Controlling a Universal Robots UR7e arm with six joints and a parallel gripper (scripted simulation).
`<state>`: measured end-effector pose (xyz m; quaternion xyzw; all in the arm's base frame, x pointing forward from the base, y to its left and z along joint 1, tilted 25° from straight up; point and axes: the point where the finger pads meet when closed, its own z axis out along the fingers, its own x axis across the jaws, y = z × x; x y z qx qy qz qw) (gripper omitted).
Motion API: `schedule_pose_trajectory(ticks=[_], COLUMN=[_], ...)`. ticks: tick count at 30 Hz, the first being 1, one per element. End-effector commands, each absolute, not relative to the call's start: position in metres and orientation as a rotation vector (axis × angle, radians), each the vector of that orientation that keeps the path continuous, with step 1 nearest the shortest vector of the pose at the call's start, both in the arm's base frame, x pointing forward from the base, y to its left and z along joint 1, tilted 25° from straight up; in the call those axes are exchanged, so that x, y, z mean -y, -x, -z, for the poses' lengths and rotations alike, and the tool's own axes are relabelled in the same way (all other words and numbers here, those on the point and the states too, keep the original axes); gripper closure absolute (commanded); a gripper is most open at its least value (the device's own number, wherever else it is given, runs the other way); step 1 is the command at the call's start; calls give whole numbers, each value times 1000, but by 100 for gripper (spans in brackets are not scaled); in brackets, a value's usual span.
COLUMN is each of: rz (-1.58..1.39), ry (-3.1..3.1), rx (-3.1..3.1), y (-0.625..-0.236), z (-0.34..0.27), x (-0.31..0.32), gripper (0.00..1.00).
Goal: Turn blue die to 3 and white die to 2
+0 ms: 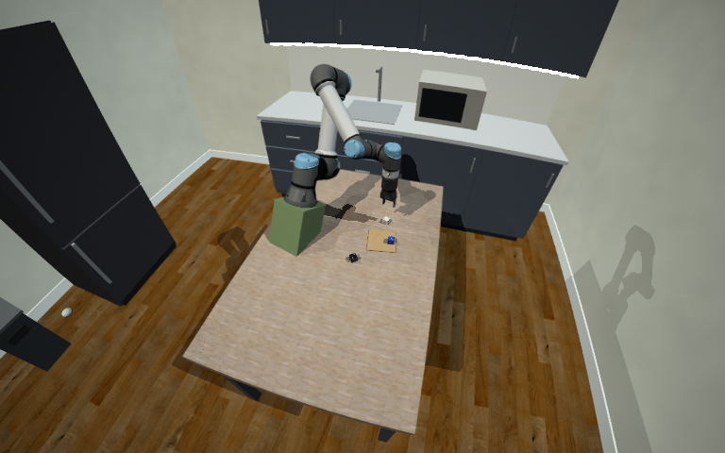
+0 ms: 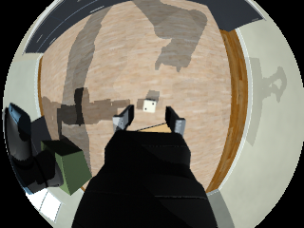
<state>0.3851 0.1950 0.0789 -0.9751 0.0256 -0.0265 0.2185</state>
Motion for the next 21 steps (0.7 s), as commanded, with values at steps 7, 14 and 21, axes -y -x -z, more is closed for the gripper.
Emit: schedule_pose_trajectory(ticks=[7,14,21], rz=[57,10,-29], ry=[2696,2676,2648], rx=[-147,-351,-523], y=[-385,-386,-387], z=[-78,-76,-74], x=[-197,-198,-199], gripper=[0,0,0])
